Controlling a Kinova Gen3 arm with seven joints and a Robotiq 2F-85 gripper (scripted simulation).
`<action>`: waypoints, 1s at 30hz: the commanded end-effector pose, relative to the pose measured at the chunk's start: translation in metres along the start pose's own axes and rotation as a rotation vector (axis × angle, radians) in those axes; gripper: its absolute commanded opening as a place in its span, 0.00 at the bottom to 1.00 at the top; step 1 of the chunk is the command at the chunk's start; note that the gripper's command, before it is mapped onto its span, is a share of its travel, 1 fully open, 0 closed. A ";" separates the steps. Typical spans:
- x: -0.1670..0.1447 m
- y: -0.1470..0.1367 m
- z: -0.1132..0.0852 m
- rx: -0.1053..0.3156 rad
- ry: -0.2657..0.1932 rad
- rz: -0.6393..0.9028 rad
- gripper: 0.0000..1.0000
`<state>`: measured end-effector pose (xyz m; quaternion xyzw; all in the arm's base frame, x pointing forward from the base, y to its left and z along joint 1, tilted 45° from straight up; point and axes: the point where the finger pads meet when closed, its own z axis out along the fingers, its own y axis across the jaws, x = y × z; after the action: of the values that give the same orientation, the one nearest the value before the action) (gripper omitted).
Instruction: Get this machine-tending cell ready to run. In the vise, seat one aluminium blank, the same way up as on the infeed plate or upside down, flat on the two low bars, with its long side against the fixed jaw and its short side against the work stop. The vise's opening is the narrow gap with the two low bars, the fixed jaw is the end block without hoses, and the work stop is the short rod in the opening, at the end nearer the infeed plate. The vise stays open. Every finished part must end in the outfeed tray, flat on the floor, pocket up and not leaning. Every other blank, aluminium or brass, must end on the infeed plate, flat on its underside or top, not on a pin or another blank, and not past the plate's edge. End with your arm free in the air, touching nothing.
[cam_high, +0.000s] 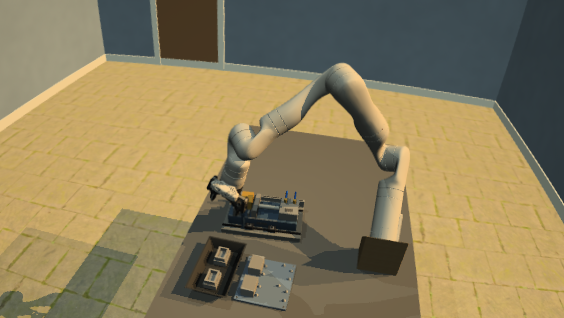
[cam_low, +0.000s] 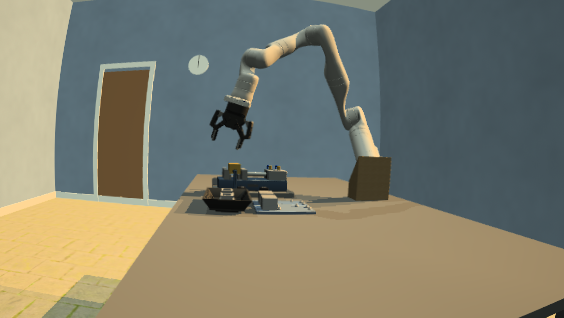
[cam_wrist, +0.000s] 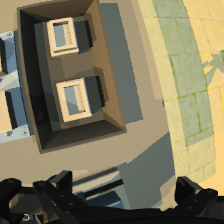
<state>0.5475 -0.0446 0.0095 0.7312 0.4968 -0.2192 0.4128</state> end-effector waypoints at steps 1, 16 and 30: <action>0.000 -0.015 -0.005 0.036 0.014 -0.033 1.00; -0.001 -0.031 -0.009 0.070 0.024 -0.068 1.00; -0.002 -0.060 -0.017 0.130 0.046 -0.134 1.00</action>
<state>0.4899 -0.0233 -0.0045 0.7259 0.5384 -0.2637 0.3371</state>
